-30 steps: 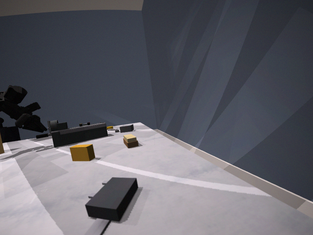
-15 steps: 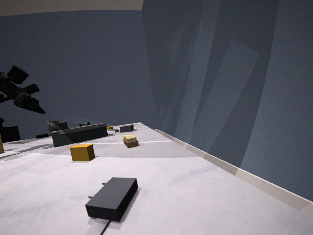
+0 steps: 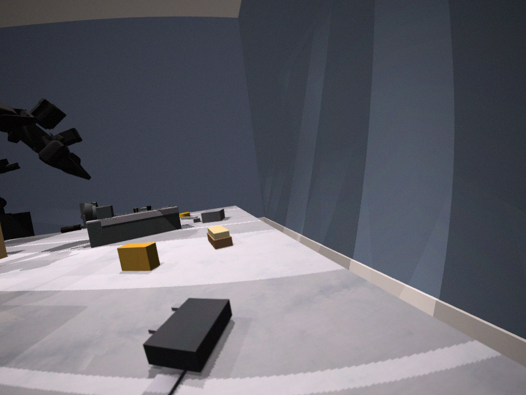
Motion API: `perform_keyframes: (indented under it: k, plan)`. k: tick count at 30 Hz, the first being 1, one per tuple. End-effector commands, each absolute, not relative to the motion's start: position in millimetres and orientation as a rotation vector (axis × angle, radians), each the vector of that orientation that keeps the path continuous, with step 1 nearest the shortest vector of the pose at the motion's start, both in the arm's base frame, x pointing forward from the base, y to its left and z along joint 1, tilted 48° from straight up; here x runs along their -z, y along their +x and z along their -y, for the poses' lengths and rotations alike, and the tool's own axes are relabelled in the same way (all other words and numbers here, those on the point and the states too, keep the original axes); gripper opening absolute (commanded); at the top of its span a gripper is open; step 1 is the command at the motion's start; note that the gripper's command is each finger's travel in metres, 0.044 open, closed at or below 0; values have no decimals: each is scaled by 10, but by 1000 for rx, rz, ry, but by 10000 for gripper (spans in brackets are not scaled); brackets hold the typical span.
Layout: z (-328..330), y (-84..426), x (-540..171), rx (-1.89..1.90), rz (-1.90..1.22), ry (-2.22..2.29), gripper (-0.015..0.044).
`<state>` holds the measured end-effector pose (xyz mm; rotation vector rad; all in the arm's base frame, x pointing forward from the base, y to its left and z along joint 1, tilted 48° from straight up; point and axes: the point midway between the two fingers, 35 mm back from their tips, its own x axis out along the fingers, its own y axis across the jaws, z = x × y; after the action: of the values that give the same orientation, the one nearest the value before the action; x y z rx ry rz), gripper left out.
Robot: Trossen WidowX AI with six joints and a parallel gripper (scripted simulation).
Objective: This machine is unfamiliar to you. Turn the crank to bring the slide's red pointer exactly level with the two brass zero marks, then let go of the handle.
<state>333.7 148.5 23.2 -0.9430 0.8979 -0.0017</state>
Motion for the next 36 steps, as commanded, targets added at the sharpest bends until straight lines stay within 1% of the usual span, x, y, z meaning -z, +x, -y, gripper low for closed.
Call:
perform_keyframes:
  k: [1,12,15,23,36]
  plan:
    - [-1562,3565,-212,39,-881,-938,440]
    - [-1667,4096,-6,128,-861,-931,440]
    - [-1631,4110,37,129,-861,-931,440]
    - [-1208,4114,416,130,-860,-933,440]
    - [-1208,4114,416,130,-860,-933,440]
